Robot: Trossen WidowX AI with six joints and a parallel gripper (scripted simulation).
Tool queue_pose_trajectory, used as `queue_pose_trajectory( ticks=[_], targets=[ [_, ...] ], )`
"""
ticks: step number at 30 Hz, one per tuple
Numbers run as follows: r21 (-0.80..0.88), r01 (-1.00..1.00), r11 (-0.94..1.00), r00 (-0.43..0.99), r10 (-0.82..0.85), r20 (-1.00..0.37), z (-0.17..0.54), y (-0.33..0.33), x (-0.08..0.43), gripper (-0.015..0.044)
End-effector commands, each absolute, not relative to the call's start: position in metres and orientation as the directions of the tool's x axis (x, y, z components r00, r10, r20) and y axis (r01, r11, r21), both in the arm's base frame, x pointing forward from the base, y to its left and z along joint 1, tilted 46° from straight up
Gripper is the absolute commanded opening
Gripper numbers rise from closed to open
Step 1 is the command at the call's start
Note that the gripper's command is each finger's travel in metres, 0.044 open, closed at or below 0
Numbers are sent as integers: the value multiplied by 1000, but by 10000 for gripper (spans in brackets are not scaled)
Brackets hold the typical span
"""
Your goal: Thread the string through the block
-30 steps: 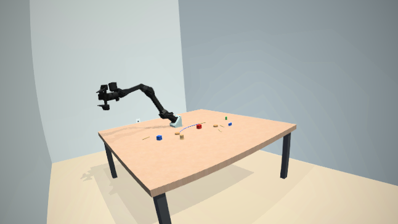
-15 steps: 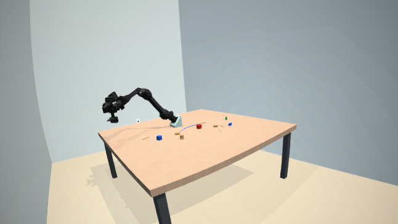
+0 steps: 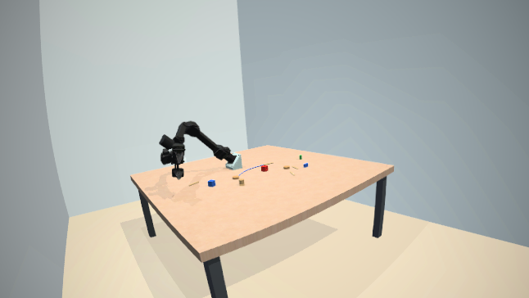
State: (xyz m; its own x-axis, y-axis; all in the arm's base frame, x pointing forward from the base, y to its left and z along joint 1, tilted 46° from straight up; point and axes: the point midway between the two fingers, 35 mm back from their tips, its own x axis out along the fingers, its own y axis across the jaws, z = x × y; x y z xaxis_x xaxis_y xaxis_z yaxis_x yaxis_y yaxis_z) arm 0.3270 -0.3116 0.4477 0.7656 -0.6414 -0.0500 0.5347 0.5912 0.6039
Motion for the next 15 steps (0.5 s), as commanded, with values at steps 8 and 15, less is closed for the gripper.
queue_pose_trajectory(
  ticks=[8,15],
  targets=[
    [255,642,723,734,-483,-477,290,-247,414,440],
    [-54,467,883,604,-364,-709,190,-174,438,440]
  ],
)
